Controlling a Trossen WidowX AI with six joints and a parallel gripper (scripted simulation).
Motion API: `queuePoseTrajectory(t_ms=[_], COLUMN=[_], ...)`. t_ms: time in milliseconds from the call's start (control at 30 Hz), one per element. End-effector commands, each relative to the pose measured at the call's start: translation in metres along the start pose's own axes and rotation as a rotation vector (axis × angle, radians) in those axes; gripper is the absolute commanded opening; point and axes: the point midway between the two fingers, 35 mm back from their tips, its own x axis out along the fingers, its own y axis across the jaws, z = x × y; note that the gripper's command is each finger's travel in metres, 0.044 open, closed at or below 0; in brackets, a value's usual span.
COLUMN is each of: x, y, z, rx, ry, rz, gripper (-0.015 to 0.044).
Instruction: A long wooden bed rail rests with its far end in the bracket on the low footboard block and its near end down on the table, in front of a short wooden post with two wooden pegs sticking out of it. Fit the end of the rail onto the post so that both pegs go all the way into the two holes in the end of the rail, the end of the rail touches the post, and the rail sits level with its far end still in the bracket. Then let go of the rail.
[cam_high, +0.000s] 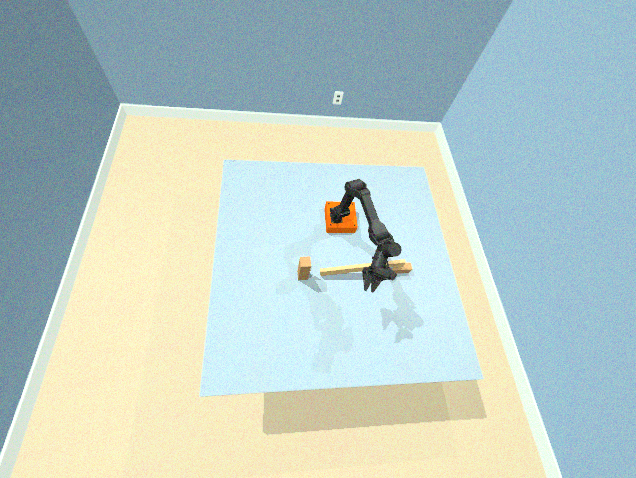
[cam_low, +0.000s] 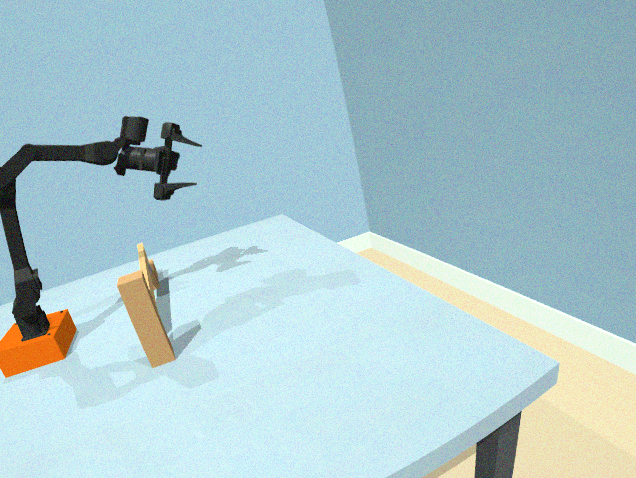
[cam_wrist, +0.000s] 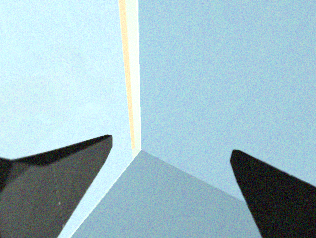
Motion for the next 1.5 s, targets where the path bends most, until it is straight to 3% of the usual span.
queuePoseTrajectory(t_ms=[0,233,500,1467], x=[0.023,0.021,-0.036,-0.029], y=[0.063,0.175,0.264,0.298], z=[-0.025,-0.08,-0.127,-0.12], rx=[-0.172,-0.326,-0.266,-0.262], ry=[-0.039,-0.161,-0.359,-0.364], rz=[0.232,0.685,1.161,1.171], gripper=[0.044,0.044,0.044,0.044])
